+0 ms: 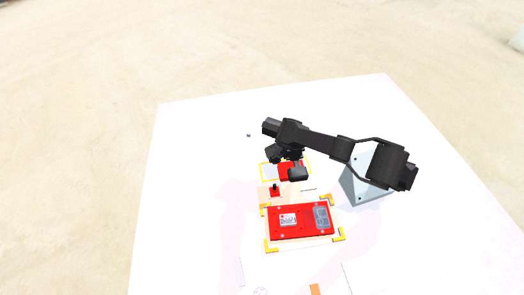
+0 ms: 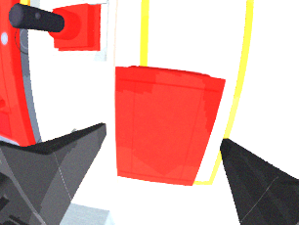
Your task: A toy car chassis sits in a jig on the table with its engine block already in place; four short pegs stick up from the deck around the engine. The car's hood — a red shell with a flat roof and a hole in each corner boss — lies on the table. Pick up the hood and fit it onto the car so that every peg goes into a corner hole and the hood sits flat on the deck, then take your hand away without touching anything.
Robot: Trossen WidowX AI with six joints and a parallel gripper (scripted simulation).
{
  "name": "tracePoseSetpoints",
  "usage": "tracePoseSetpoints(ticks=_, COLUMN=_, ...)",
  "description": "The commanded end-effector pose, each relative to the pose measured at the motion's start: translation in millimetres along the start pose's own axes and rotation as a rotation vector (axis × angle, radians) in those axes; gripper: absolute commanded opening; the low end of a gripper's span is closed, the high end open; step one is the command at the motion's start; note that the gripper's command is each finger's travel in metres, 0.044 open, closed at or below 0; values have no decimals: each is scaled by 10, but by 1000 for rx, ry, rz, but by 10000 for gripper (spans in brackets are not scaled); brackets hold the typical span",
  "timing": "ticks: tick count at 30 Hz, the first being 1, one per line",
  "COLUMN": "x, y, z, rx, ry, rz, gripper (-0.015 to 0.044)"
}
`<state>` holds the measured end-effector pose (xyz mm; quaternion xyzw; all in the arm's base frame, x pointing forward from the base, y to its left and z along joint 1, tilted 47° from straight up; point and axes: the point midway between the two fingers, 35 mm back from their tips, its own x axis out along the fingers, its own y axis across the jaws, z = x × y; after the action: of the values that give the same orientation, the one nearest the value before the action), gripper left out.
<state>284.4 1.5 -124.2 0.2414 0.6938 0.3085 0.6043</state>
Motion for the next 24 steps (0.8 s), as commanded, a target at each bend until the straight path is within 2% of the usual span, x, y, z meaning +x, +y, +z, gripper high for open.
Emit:
tracePoseSetpoints(ticks=1, x=37, y=12, z=-10, rx=6, ry=2, rz=5, gripper=440)
tracePoseSetpoints(ticks=24, x=151, y=15, z=-12, rx=5, ry=3, rz=6, gripper=440)
